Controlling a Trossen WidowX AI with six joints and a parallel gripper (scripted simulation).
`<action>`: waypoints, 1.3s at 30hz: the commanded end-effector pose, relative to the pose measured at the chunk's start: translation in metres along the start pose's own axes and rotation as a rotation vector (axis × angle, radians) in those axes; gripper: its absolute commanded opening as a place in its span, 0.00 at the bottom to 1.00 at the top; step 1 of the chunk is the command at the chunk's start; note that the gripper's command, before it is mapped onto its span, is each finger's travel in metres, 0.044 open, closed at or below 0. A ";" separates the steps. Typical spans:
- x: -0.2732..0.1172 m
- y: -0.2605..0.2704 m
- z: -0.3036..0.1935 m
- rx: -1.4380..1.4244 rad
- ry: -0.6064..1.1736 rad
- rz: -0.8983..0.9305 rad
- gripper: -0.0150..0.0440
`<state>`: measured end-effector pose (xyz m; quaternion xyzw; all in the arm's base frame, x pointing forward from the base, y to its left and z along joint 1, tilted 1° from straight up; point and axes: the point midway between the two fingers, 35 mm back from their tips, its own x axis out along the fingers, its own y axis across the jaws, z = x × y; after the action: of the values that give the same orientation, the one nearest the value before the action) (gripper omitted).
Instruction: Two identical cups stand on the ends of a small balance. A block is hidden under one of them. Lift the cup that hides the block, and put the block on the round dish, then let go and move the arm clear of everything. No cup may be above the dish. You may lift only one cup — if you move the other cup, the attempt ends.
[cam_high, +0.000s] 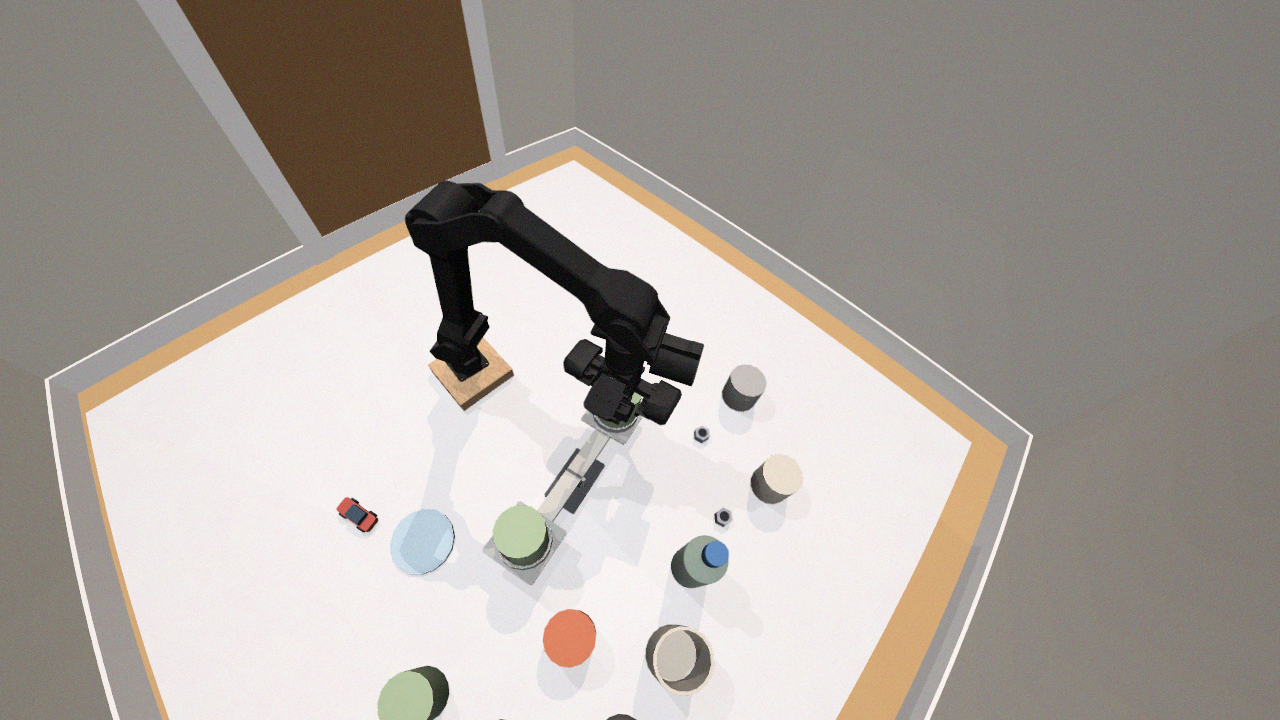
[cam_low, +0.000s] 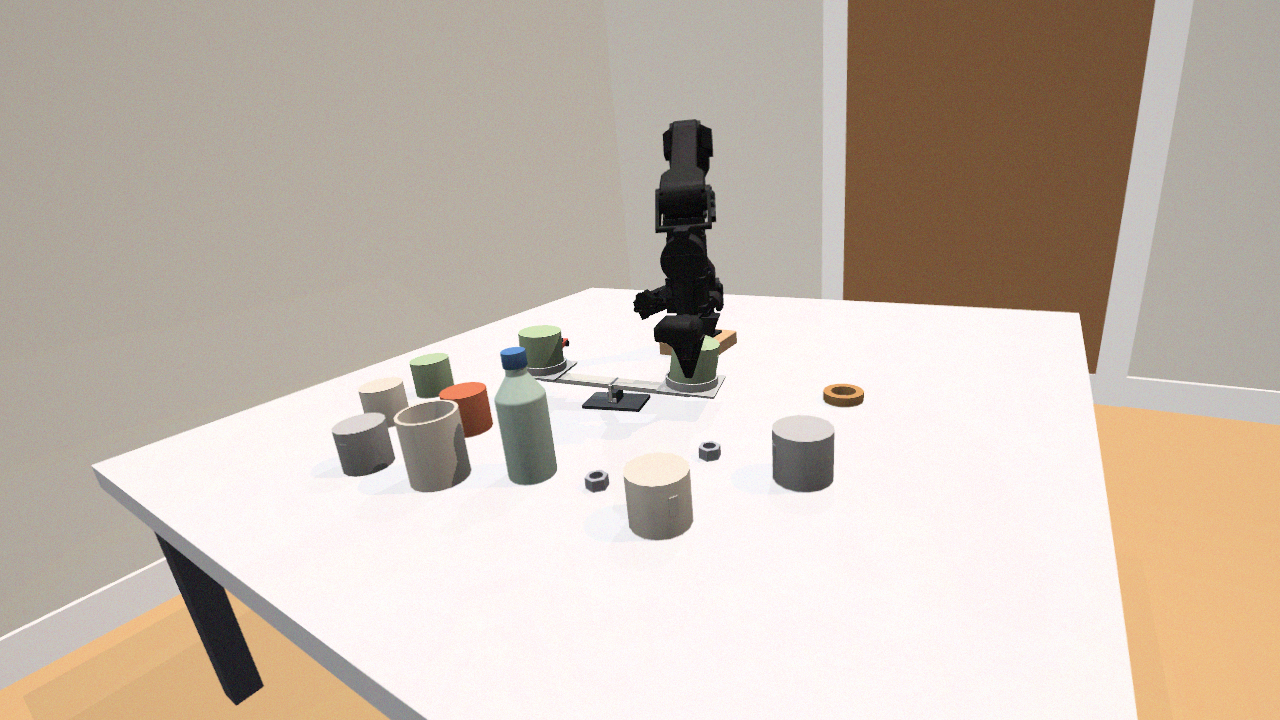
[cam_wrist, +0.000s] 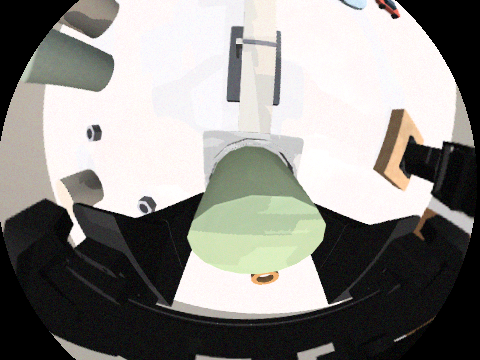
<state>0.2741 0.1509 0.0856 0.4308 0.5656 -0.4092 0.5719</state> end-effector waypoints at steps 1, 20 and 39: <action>-0.007 0.003 0.000 0.003 -0.001 0.011 0.25; -0.032 0.006 -0.001 0.003 -0.001 0.012 0.25; -0.057 0.006 -0.001 0.003 -0.001 0.012 0.25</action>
<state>0.2759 0.1445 0.1327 0.4242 0.5593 -0.4218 0.5739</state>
